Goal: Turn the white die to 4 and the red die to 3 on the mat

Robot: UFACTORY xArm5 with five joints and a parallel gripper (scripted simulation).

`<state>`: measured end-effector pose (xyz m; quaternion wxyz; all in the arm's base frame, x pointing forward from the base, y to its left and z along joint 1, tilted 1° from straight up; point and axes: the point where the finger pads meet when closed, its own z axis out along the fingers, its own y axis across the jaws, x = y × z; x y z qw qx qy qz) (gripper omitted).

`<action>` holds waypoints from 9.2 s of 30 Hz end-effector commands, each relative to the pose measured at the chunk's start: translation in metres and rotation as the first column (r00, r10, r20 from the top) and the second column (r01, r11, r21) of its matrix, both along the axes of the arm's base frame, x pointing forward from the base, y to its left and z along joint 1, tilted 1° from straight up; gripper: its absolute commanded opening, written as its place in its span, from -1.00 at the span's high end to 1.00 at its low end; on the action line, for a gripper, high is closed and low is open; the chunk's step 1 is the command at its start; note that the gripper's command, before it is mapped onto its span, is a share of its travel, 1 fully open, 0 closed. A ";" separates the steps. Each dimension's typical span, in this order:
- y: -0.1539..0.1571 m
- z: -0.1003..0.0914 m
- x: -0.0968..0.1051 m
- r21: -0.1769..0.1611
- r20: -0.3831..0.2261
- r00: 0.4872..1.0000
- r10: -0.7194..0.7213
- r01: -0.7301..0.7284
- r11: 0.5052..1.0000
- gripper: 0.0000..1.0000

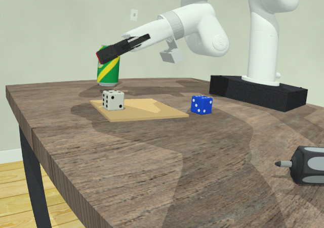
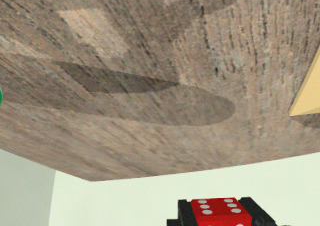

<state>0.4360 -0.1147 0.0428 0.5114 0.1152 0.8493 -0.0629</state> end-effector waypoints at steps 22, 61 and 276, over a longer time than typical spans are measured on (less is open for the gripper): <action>0.001 -0.057 0.001 0.000 0.002 1.000 0.001 -0.001 1.000 0.47; 0.001 -0.058 0.001 0.000 0.002 1.000 0.001 -0.001 1.000 0.47; 0.003 0.029 -0.013 0.146 -0.567 0.822 0.049 0.042 0.988 0.05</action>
